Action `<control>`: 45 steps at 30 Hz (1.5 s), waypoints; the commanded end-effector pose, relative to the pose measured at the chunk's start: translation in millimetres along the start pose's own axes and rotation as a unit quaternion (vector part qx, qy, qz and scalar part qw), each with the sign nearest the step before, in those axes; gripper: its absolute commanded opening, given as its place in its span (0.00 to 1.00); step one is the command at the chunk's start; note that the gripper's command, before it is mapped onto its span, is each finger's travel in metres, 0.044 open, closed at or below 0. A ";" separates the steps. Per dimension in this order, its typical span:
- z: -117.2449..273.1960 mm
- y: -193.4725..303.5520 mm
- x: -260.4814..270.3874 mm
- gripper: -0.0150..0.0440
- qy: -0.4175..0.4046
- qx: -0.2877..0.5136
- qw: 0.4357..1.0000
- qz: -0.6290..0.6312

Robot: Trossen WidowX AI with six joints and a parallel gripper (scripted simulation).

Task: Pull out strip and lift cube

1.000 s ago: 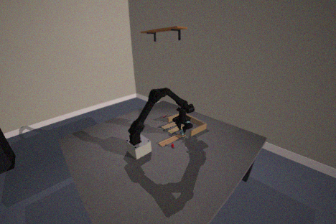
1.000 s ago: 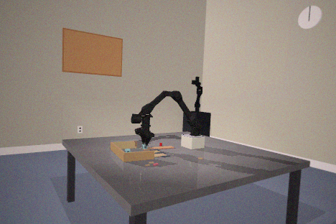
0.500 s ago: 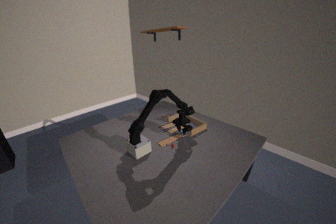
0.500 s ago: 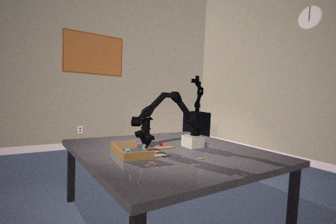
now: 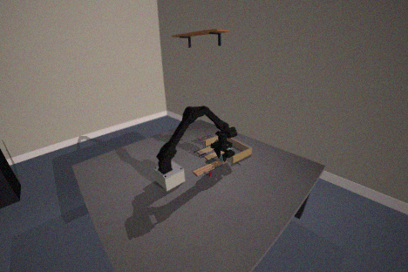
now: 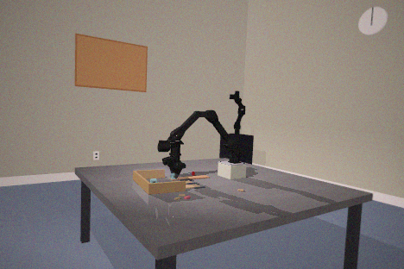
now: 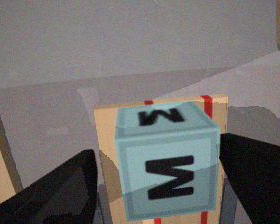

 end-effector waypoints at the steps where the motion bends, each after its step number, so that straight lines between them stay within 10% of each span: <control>1: -0.5 -0.1 -0.6 0.68 0.002 0.000 1.000 -0.002; 9: -0.5 -0.1 -0.6 0.68 0.002 0.000 1.000 -0.002; 24: 2.0 2.0 0.0 0.25 0.000 0.000 1.000 0.000; 45: 43.4 62.4 0.5 0.25 0.002 0.002 1.000 -0.002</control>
Point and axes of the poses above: the point midway between the two fingers, 35 mm back from their tips, its own z axis back along the fingers, its own x axis across the jaws, y = z × x, the point moved 1 cm from there along z, back along the fingers, and after that the axes turned 5 degrees about -z, right-handed, at the moved point
